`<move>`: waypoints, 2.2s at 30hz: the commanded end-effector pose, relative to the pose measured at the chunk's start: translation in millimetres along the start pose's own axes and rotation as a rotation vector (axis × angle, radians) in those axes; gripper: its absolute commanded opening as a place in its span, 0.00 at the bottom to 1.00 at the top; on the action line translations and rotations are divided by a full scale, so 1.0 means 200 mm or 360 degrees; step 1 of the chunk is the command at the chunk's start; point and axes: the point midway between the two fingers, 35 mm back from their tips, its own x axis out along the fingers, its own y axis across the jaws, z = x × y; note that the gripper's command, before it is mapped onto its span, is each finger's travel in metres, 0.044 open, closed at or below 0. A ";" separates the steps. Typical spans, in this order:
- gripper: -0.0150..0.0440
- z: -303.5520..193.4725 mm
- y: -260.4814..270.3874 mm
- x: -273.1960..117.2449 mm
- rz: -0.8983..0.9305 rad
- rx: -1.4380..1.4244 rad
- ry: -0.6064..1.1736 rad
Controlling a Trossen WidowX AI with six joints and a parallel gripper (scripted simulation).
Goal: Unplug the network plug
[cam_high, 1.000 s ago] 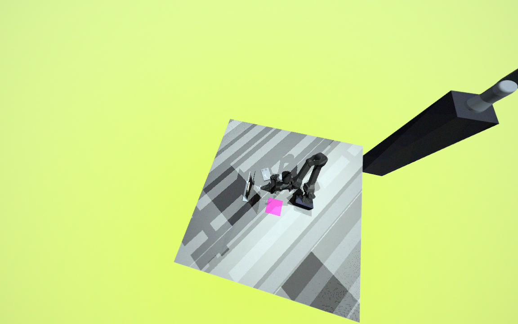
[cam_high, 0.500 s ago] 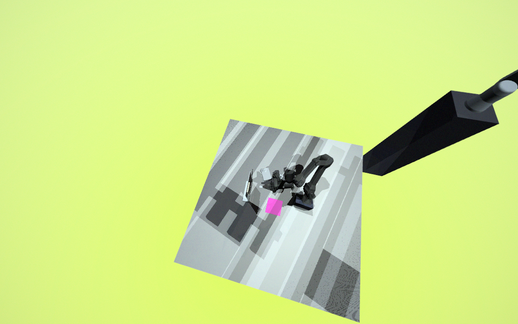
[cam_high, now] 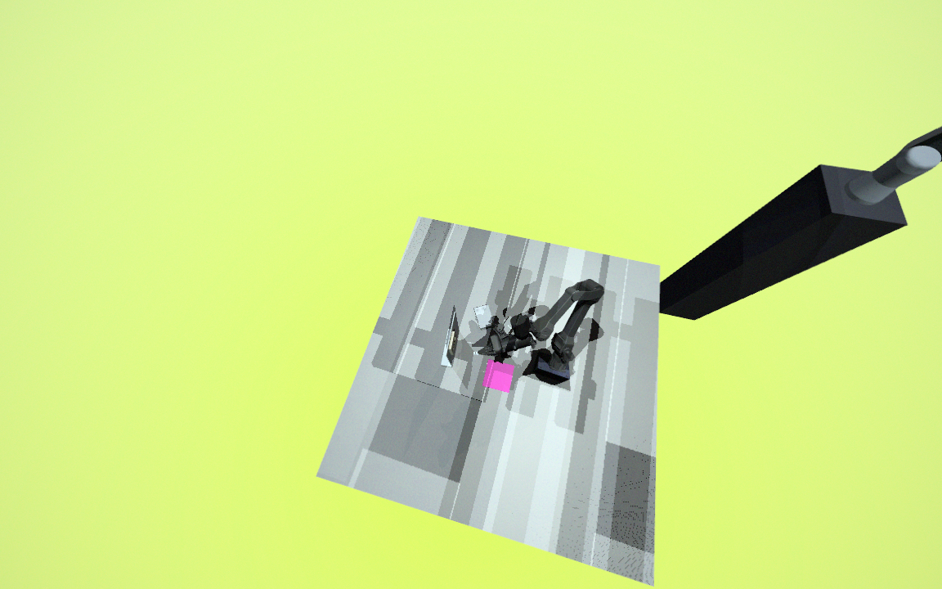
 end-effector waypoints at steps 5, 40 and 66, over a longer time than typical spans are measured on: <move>0.25 -0.13 -0.15 0.02 -0.0292 -0.0032 0.0140; 0.25 -0.37 -0.65 -0.11 -0.1152 -0.0284 0.0423; 0.25 -0.37 -0.84 -0.07 -0.1153 -0.0286 0.0421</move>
